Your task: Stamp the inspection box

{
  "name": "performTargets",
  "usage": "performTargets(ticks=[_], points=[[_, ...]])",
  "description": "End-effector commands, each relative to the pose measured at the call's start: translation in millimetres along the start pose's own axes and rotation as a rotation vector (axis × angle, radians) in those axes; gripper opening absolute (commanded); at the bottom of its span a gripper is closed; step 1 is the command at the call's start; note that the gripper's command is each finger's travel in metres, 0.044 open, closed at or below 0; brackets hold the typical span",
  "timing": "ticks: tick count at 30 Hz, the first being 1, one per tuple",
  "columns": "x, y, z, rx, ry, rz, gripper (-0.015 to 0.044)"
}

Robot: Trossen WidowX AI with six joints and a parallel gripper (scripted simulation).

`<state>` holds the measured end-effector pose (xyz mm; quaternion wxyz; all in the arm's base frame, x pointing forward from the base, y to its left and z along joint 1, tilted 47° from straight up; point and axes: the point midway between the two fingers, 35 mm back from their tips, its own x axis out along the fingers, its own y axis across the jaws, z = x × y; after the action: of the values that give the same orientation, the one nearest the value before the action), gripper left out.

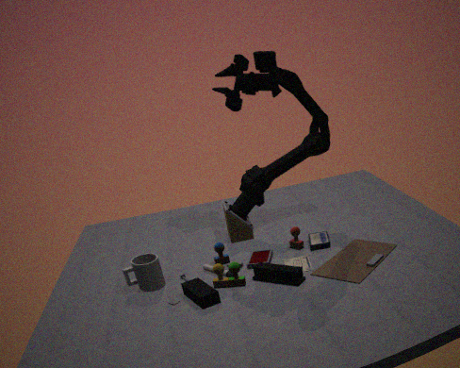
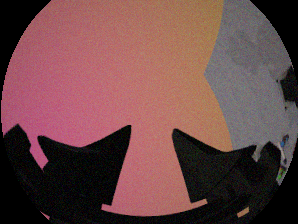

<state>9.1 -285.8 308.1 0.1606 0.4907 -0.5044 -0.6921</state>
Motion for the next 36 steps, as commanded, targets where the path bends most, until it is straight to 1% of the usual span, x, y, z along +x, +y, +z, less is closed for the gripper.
performTargets(ticks=[1,5,12,15,20,28,36], points=[[1,-45,-64,-0.575,0.204,-0.146,0.0228],[-1,-70,-95,-0.764,0.316,-0.168,0.0228],[-10,-118,-134,-1.243,0.532,-0.226,0.0228],[-14,-159,-148,-1.546,0.656,-0.260,0.0228],[-26,-203,-163,-1.891,0.862,-0.264,0.0228],[-57,-266,-183,-2.368,1.301,-0.167,0.0228],[-90,-322,-190,-2.682,1.794,0.047,0.0228]])
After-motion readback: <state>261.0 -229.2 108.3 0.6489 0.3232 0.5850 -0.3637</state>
